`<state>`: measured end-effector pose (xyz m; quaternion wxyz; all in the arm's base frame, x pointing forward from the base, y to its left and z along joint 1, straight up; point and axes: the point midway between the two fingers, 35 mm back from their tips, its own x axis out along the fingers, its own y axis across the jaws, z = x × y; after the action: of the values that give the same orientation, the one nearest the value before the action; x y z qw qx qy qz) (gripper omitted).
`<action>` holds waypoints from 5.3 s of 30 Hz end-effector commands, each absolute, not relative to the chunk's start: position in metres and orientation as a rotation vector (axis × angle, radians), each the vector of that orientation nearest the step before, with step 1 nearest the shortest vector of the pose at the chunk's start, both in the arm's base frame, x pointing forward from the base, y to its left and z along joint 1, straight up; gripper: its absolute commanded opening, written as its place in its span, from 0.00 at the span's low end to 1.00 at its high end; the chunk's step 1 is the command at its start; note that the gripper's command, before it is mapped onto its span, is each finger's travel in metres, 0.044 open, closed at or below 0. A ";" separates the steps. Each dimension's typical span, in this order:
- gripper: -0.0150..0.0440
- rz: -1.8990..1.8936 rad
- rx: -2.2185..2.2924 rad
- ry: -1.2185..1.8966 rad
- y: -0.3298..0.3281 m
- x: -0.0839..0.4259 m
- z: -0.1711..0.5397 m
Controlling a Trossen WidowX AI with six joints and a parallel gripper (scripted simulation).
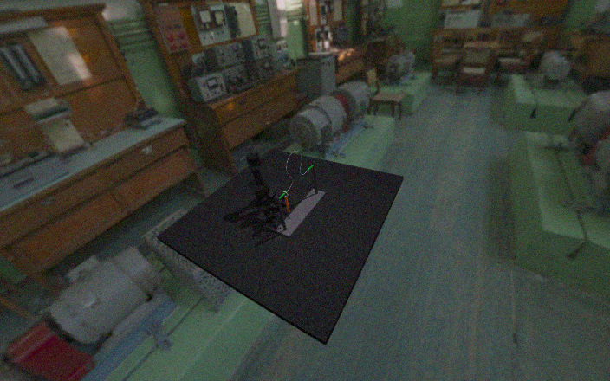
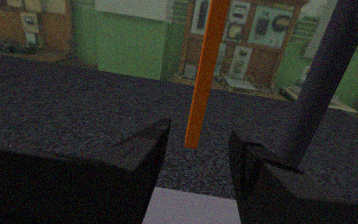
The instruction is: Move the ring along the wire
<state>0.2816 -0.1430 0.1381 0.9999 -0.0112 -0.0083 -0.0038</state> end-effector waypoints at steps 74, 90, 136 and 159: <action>0.00 -0.006 -0.020 -0.020 -0.141 0.331 0.139; 0.00 -0.014 -0.015 -0.022 -0.142 0.331 0.147; 0.00 -0.013 -0.012 -0.021 -0.126 0.331 0.147; 0.00 -0.012 0.051 -0.022 -0.095 0.332 0.147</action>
<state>0.3331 -0.1013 0.1451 0.9998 0.0161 -0.0079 -0.0053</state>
